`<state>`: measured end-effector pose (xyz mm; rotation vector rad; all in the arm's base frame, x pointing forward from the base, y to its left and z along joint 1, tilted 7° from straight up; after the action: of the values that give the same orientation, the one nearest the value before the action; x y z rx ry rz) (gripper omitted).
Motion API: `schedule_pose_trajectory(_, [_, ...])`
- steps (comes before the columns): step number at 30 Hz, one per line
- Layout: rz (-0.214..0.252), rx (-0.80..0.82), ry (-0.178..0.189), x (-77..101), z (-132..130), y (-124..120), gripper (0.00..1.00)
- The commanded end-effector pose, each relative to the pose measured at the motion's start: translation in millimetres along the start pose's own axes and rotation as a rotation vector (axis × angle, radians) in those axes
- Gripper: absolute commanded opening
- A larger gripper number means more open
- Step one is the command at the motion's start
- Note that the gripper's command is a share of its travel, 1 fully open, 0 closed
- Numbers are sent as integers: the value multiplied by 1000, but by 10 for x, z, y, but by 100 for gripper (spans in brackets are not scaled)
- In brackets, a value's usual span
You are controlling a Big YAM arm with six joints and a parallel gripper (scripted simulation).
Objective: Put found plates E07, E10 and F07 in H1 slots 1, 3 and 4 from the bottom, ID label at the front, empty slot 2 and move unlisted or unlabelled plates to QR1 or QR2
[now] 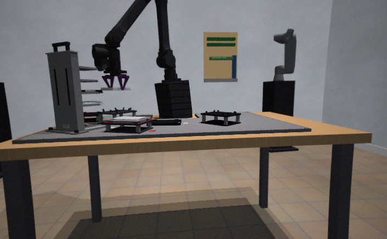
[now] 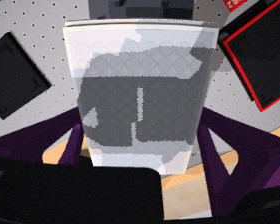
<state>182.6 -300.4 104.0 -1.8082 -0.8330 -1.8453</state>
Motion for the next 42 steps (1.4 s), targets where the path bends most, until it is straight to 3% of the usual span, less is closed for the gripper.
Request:
schedule_pose_trajectory(1, [-64, -12, -9, 285, -45, 214, 86])
schedule_pose_trajectory(8, [-65, -12, -9, 428, -44, 213, 86])
schedule_pose_trajectory(9, [-24, -12, -1, 317, -35, 168, 86])
schedule_pose_trajectory(10, [-60, -12, -8, 466, -43, 211, 86])
schedule_pose_trajectory(11, [-66, -12, -9, 515, -43, 212, 86])
schedule_pose_trajectory(23, [-70, -12, -10, 859, -39, 204, 86])
schedule_pose_trajectory(25, [-70, -12, -10, 859, -39, 204, 86])
schedule_pose_trajectory(26, [-37, -48, -4, 746, -114, 205, 86])
schedule_pose_trajectory(42, [-38, -374, -3, 759, -595, 284, 86])
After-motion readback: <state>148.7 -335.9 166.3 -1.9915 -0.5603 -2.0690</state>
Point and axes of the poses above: the point where the finger pads meet when closed, its own x axis back along the fingers, its own z axis across the jaws, y = z × x, the point moved 10 cm from there along x, back along the fingers, and after that the axes turned 10 degrees about -x, right-handed, at the moved point
